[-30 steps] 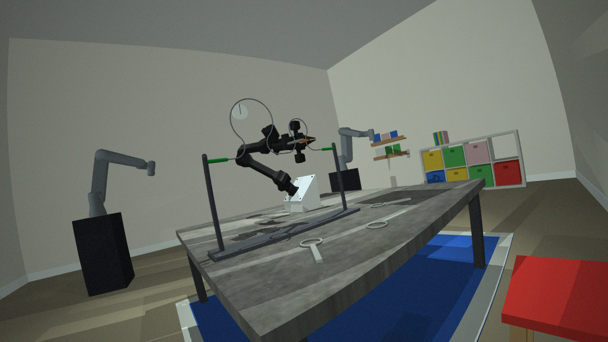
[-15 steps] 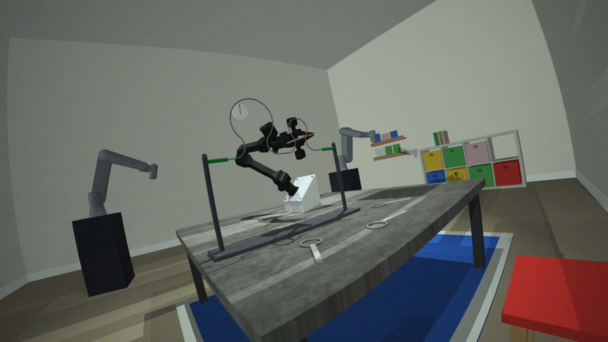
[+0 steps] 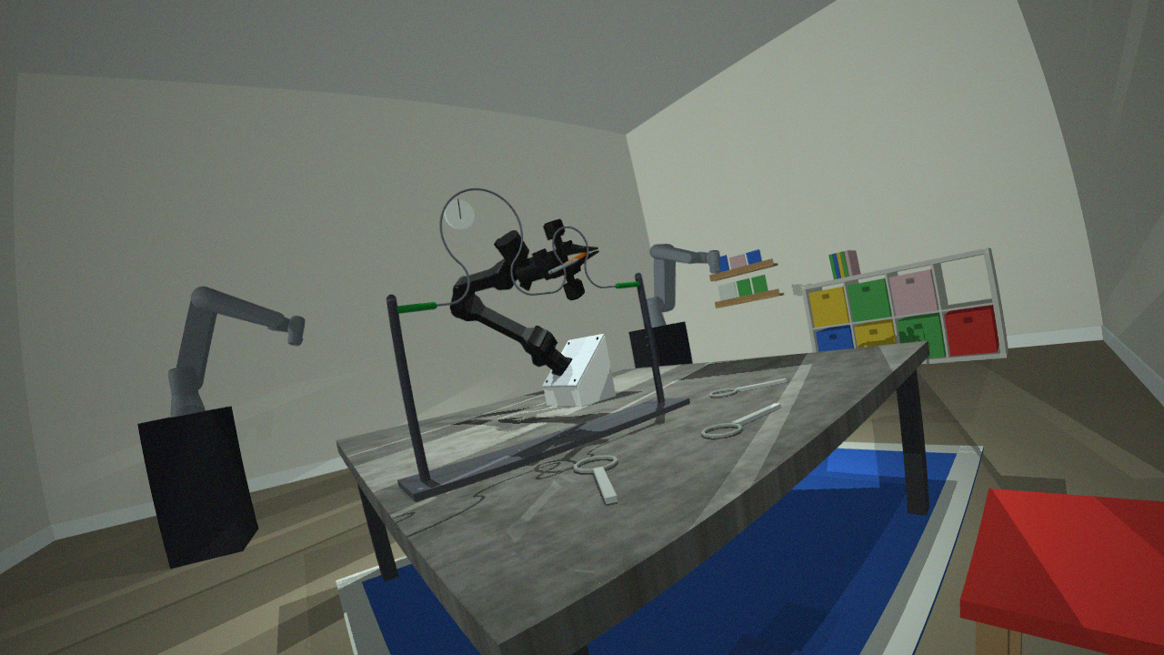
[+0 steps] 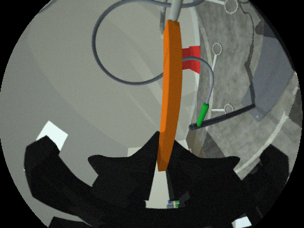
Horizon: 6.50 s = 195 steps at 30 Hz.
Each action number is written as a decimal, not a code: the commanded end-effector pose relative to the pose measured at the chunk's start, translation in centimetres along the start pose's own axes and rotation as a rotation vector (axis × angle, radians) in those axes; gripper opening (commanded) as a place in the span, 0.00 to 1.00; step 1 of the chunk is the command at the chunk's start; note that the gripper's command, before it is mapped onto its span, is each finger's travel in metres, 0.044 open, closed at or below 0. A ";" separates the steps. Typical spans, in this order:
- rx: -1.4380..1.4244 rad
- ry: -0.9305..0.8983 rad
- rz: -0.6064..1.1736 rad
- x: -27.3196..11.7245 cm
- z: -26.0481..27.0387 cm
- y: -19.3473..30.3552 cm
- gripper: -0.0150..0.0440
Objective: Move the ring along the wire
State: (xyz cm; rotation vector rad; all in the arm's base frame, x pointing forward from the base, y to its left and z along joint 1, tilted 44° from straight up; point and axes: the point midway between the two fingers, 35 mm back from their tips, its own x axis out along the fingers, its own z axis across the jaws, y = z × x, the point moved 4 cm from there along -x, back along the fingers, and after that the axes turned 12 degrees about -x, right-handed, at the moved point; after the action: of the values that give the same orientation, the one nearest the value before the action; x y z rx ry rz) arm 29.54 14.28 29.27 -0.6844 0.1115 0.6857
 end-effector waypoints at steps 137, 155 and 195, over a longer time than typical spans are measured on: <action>-1.729 0.995 -0.027 -3.3 -5.1 -5.9 0.00; -2.092 1.208 -0.034 -4.5 -4.4 -7.9 0.00; -2.895 1.682 -0.047 -6.0 -0.2 -10.3 0.00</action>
State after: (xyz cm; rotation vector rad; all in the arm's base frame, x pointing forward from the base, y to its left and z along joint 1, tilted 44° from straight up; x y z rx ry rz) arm 31.31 4.73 36.33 2.3180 -0.3899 0.3936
